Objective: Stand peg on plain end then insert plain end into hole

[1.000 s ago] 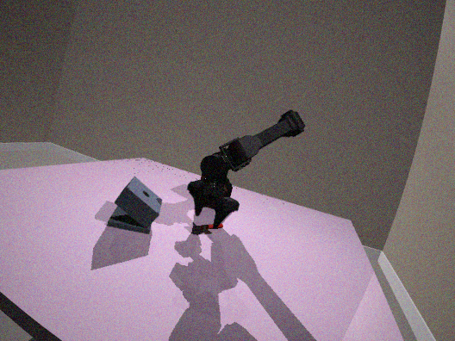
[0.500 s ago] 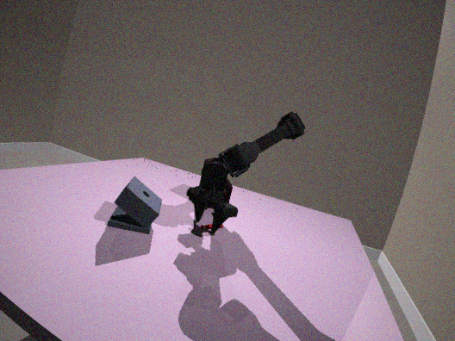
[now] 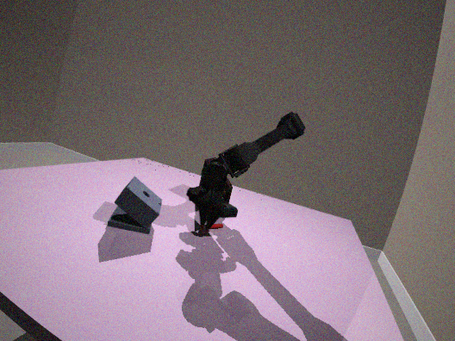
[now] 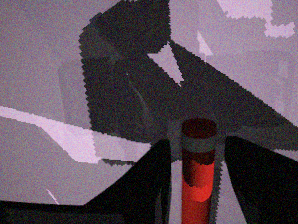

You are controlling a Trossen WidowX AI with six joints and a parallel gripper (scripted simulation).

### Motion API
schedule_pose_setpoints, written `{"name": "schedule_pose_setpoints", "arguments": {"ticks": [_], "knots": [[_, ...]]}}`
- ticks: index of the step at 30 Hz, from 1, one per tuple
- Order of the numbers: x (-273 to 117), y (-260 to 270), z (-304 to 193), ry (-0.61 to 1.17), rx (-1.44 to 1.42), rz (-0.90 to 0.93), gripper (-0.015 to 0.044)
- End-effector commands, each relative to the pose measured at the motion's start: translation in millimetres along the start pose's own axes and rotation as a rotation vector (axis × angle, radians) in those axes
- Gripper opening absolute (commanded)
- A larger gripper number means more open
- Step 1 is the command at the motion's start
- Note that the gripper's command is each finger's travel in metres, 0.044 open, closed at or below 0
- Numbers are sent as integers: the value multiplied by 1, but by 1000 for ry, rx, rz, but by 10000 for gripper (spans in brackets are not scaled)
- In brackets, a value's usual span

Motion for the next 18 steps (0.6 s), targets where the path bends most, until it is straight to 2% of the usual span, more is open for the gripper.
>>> {"name": "schedule_pose_setpoints", "arguments": {"ticks": [1,11,18], "knots": [[0,0,-1,3,4,1,110],[0,0,-1,3,4,1,51],[-1,0,-1,-13,2,1,51]]}}
Point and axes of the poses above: the point midway between the two fingers, 35 mm back from their tips, its own x axis out along the fingers, its own y axis across the jaws, z = x × y, the point moved 2 cm from there along -x, back along the fingers, and after that the axes turned 4 degrees about x, right-handed, at the moved point
